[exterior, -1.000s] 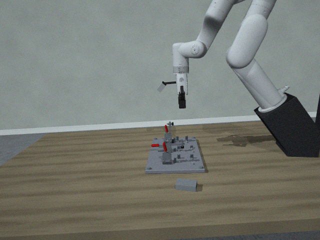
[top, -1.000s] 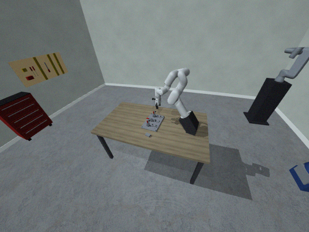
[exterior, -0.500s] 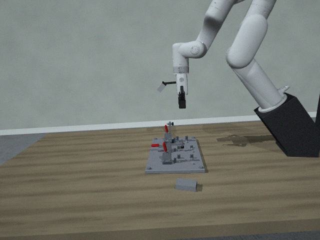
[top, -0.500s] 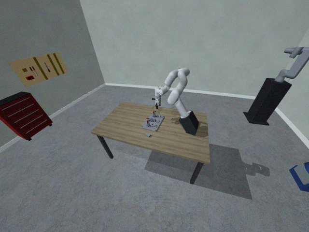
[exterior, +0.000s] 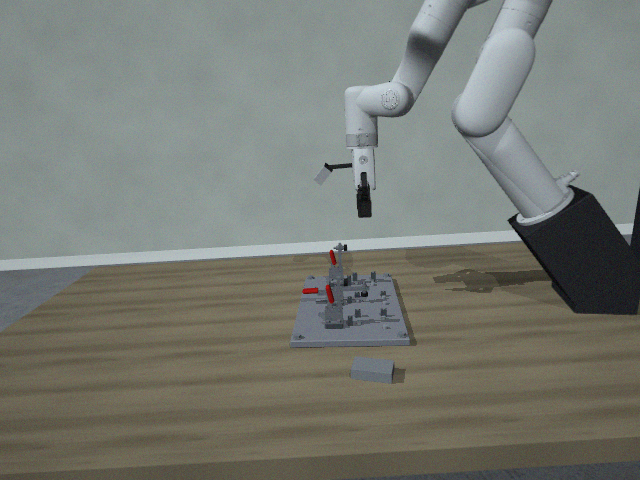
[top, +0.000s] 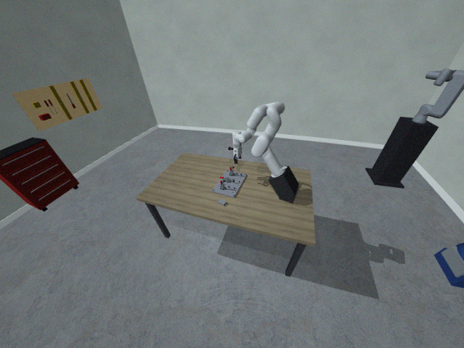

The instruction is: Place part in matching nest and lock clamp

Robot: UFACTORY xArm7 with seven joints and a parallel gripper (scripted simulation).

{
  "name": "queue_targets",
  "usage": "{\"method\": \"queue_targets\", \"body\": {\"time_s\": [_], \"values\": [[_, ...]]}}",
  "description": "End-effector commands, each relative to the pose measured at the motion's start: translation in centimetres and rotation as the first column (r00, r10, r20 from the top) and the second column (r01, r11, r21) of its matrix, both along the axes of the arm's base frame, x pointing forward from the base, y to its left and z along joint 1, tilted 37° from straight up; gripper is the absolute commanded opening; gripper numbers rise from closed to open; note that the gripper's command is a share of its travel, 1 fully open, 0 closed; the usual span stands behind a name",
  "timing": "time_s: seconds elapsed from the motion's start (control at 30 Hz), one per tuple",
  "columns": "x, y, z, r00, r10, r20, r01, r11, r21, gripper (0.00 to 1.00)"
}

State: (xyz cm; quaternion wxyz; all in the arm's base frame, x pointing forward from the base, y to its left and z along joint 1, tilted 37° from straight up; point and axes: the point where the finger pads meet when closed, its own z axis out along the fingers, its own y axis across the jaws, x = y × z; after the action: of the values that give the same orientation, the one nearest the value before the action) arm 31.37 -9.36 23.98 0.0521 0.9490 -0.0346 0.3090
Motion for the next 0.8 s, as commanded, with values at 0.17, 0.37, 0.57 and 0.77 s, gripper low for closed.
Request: {"method": "queue_targets", "body": {"time_s": [0.17,0.37,0.57,0.77], "values": [[0.1,0.3,0.1,1.000,0.000,0.003,0.000,1.000,-0.001,1.00],[0.3,2.1,0.0,1.000,0.000,0.003,0.000,1.000,-0.001,1.00],[0.5,4.4,-0.2,1.000,0.000,0.003,0.000,1.000,-0.001,1.00],[1.1,9.5,-0.5,1.000,0.000,0.003,0.000,1.000,-0.001,1.00]]}}
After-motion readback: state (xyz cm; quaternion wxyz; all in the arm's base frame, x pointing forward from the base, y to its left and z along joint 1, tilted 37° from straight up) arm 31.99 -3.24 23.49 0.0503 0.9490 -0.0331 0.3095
